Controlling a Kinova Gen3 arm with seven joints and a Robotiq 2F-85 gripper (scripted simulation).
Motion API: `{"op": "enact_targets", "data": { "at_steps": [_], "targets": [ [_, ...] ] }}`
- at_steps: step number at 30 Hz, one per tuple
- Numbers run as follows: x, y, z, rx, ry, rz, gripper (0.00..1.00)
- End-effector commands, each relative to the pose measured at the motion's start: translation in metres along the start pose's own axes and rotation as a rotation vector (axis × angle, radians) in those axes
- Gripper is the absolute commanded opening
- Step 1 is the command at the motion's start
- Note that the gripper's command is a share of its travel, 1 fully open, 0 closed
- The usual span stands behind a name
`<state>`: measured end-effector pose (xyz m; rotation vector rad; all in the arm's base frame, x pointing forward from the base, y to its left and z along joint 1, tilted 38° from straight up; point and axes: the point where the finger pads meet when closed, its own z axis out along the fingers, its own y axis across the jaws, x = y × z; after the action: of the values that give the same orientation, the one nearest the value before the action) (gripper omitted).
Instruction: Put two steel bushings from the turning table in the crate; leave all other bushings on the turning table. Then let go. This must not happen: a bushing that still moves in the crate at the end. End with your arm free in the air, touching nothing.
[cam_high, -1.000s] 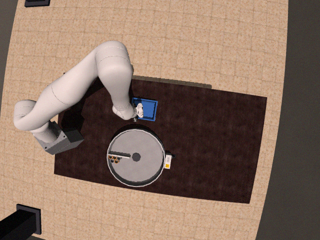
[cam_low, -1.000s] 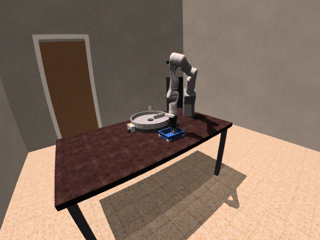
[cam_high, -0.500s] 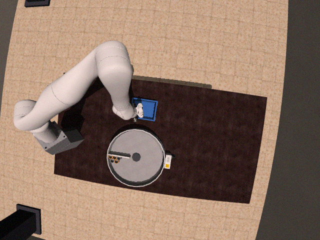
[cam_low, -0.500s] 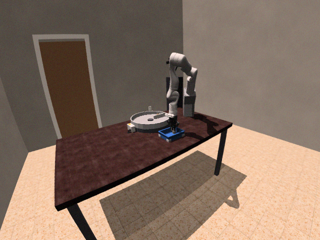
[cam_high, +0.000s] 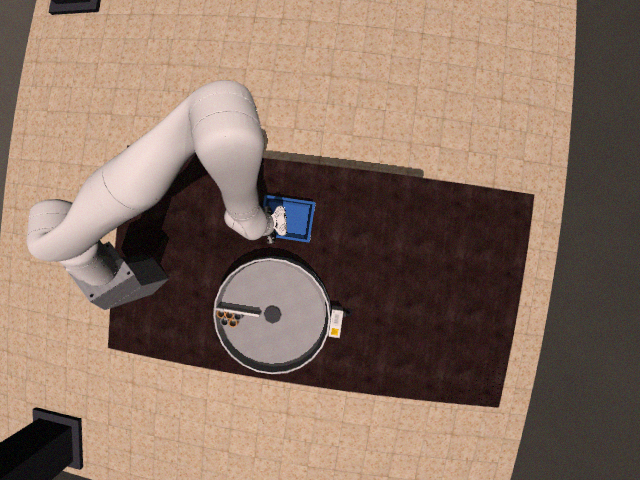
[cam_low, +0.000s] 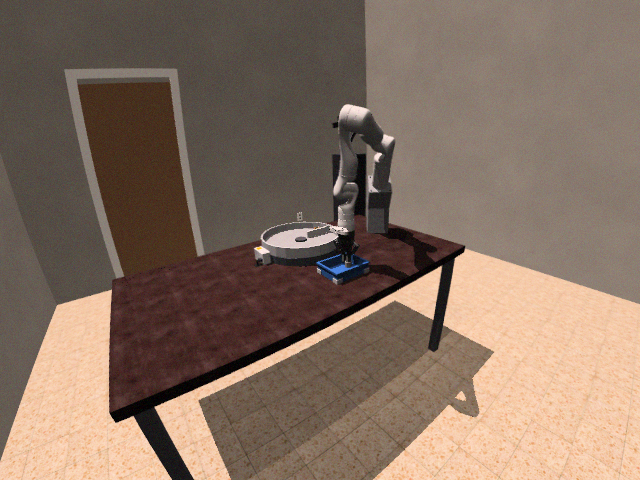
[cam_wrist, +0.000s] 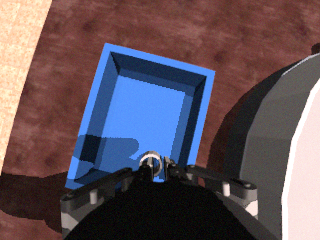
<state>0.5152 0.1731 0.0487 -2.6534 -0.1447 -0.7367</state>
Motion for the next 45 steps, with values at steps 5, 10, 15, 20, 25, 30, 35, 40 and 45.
{"op": "enact_targets", "data": {
  "at_steps": [5,10,15,20,25,30,35,40,45],
  "targets": [
    [-0.0002,0.0003,-0.0041,0.000,0.000,0.001,0.16],
    [-0.0002,0.0003,-0.0041,0.000,0.000,0.001,0.16],
    [0.0015,0.0003,-0.0067,0.001,0.004,0.000,0.16],
    [0.0015,0.0003,-0.0078,0.001,0.004,-0.001,0.16],
    [0.0015,0.0003,-0.0078,0.001,0.004,-0.001,0.16],
    [0.0033,0.0002,-0.0083,0.002,0.008,-0.002,0.16],
    [0.0032,0.0003,-0.0116,0.003,0.008,-0.002,0.16],
    [0.0032,0.0003,-0.0116,0.003,0.008,-0.002,0.16],
    [0.0032,0.0003,-0.0116,0.003,0.008,-0.002,0.16]
  ]
}}
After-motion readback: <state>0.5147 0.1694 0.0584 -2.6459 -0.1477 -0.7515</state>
